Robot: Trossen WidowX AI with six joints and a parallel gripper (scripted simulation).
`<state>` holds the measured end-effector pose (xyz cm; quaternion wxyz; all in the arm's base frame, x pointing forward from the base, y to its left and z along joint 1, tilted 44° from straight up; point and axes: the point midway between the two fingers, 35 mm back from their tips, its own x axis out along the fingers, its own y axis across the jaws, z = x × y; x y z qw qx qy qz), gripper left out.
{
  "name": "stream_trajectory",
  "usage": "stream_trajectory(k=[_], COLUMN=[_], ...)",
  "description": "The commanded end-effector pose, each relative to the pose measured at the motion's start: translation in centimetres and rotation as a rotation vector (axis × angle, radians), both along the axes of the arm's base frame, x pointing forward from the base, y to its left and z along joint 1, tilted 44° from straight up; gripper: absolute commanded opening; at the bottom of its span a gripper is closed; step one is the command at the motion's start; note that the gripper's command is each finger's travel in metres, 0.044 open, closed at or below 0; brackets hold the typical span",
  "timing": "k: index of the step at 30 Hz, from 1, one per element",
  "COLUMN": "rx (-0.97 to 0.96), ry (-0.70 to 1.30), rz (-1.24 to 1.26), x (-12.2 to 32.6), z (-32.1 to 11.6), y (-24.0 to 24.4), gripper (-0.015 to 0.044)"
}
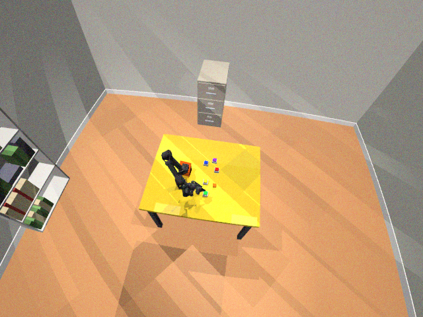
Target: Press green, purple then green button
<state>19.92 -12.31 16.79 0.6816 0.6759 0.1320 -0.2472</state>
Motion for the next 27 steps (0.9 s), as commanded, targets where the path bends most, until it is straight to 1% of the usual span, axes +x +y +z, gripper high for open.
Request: stream_trajectory(k=[1, 3, 6, 10, 15, 21, 23, 27], rx=[-0.005, -0.051, -0.175, -0.383, -0.71, -1.182, -1.241, -1.241], ry=[0.012, 0.108, 0.342, 0.665, 1.064, 1.506, 1.553, 1.553], rz=[0.004, 0.037, 0.146, 0.357, 0.703, 1.164, 1.215, 1.215], x=[0.0, 0.3, 0.8, 1.1, 1.6, 4.2, 4.7, 4.7], z=[-0.1, -0.6, -1.8, -2.8, -2.4, 0.4, 0.9, 0.9], y=[0.0, 0.0, 0.2, 0.6, 1.0, 2.1, 2.4, 2.4], gripper=[0.04, 0.04, 0.04, 0.04, 0.04, 0.04, 0.04, 0.04])
